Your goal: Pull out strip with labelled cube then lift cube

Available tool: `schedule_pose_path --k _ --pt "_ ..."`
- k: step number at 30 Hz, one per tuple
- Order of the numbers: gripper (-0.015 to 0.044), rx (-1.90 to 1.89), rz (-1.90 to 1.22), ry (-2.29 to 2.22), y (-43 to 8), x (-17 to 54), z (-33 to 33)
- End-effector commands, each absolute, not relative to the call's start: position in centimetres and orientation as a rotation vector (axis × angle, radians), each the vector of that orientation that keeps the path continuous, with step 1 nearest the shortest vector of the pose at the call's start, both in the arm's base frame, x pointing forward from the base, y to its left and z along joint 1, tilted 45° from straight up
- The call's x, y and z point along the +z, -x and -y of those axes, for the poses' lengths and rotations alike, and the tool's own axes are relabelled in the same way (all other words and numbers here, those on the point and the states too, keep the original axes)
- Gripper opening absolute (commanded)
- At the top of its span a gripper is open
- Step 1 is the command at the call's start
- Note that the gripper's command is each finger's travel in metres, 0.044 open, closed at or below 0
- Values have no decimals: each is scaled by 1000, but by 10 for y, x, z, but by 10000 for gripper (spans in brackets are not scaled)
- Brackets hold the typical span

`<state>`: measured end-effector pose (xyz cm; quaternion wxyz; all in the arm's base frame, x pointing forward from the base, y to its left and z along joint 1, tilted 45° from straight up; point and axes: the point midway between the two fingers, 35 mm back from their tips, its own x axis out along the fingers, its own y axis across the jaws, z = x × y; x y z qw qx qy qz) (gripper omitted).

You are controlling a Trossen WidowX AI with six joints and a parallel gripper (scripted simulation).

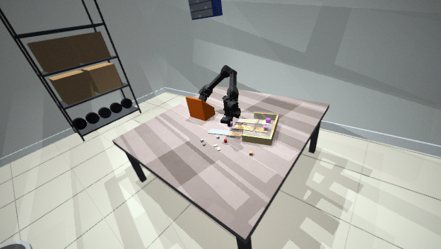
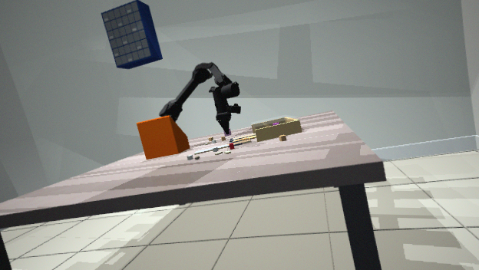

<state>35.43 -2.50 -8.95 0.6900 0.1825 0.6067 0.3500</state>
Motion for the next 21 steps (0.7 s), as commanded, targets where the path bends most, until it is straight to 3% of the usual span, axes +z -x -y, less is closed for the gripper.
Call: schedule_pose_path --k 1,21 --pt "0 780 -1345 -393 -343 -84 26" --pt "0 778 -1348 -393 -297 -61 34"
